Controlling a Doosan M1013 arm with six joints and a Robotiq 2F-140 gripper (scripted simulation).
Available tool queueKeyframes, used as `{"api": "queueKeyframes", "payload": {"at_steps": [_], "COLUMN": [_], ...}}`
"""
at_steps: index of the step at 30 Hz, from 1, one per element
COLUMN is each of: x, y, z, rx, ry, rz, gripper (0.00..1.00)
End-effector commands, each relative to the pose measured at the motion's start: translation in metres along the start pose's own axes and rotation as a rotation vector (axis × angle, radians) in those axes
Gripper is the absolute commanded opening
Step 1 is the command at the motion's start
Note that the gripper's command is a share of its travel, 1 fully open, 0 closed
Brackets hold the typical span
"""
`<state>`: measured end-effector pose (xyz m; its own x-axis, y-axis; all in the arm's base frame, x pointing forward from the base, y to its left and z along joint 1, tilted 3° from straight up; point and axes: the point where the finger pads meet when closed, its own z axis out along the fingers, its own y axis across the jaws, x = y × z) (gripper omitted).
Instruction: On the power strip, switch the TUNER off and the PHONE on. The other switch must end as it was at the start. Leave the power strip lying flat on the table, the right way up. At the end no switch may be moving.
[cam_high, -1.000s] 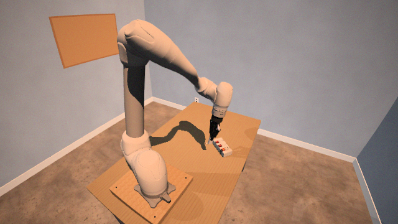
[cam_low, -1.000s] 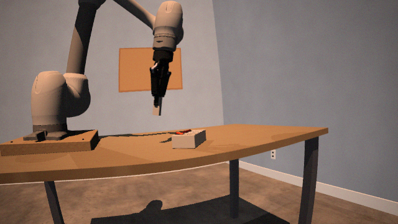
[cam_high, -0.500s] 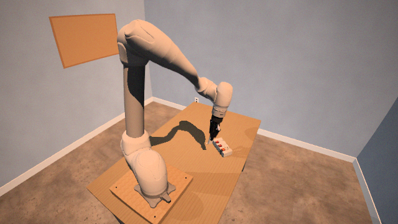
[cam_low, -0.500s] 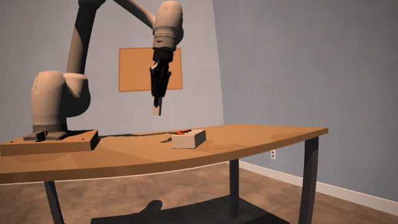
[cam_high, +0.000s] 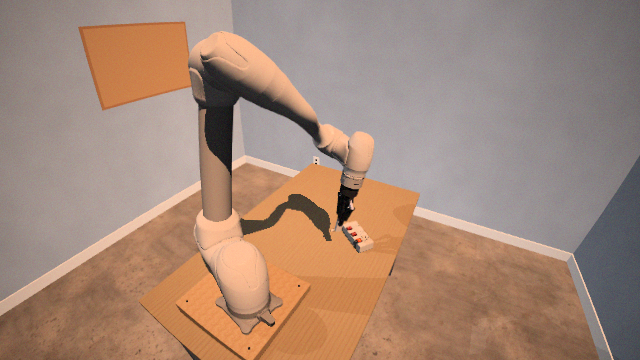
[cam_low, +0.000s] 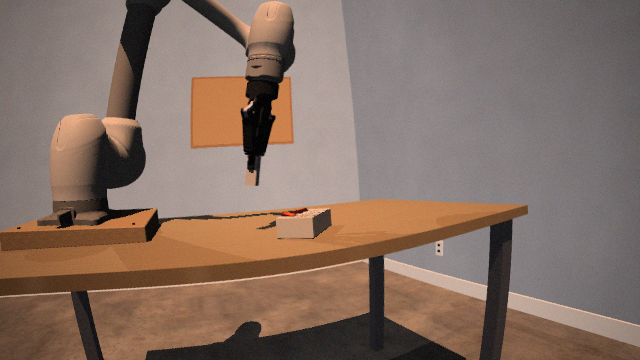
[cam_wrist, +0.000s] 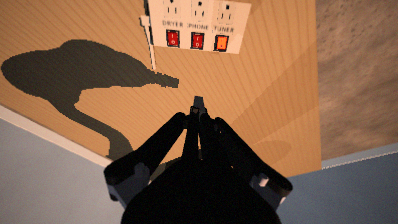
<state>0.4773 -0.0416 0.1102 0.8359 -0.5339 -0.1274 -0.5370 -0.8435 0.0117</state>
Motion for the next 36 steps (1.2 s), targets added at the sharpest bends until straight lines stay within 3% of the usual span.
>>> {"api": "queueKeyframes", "payload": {"at_steps": [1, 23, 24, 36], "x": [0.0001, 0.0001, 0.0001, 0.0001], "y": [-0.0013, -0.0013, -0.0013, -0.0013], "z": [-0.0039, -0.0039, -0.0039, -0.0039], "rx": [-0.001, -0.001, -0.001, -0.001], "ry": [0.001, 0.001, 0.001, 0.001], "rz": [0.004, 0.004, 0.004, 0.004], "gripper": [0.0, 0.0, 1.0, 1.0]}}
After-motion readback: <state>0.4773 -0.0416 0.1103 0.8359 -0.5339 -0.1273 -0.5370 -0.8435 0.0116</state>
